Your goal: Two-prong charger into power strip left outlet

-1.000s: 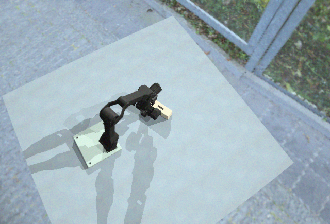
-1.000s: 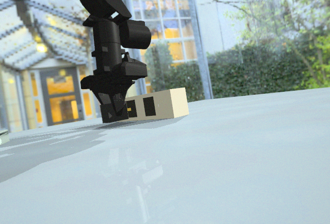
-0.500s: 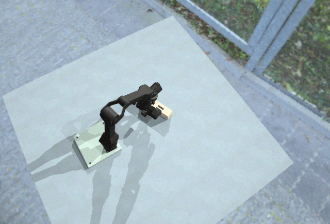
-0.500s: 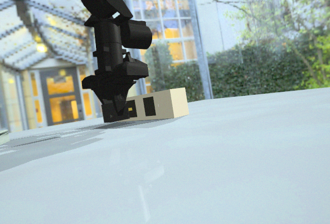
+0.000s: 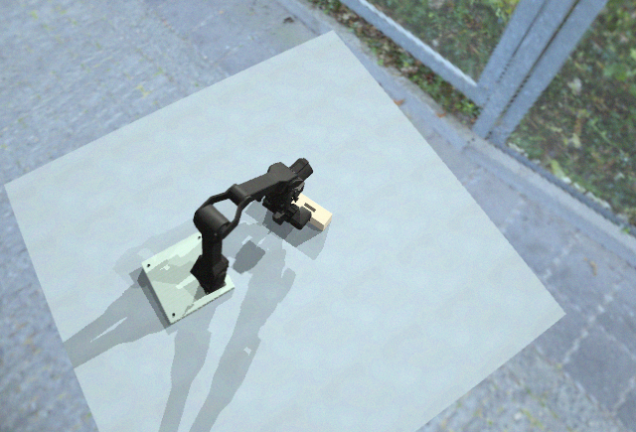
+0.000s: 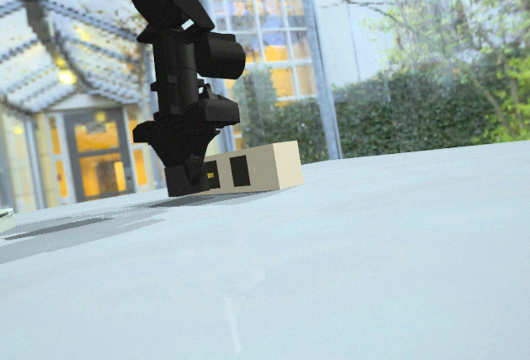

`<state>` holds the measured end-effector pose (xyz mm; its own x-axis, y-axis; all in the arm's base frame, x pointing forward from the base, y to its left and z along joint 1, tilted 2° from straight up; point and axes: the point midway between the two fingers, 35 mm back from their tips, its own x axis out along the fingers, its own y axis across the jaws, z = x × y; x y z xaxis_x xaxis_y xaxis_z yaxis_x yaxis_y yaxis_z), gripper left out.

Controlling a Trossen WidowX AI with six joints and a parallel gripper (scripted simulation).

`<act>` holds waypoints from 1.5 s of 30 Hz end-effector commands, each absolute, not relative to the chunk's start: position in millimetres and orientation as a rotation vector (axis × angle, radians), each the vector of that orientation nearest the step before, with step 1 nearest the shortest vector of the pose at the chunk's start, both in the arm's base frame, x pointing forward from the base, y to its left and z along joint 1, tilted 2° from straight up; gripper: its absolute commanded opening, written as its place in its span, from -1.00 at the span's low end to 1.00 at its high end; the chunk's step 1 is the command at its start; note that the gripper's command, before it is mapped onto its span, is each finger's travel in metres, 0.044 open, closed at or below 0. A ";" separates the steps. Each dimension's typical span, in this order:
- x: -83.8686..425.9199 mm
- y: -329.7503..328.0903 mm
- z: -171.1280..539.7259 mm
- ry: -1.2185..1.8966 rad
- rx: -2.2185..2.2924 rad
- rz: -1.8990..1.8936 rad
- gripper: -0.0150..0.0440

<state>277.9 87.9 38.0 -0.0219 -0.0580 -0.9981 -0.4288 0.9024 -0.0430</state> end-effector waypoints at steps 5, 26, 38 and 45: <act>280.8 88.7 38.0 1.578 -0.394 0.304 -0.49; 286.4 91.2 38.2 1.577 -0.394 0.304 -0.49; 289.5 92.7 38.1 1.577 -0.394 0.304 -0.49; 290.7 93.3 38.3 1.577 -0.394 0.304 -0.49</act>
<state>287.3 92.0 38.3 -0.0277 -0.0625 -0.9977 -0.4305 0.9015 -0.0445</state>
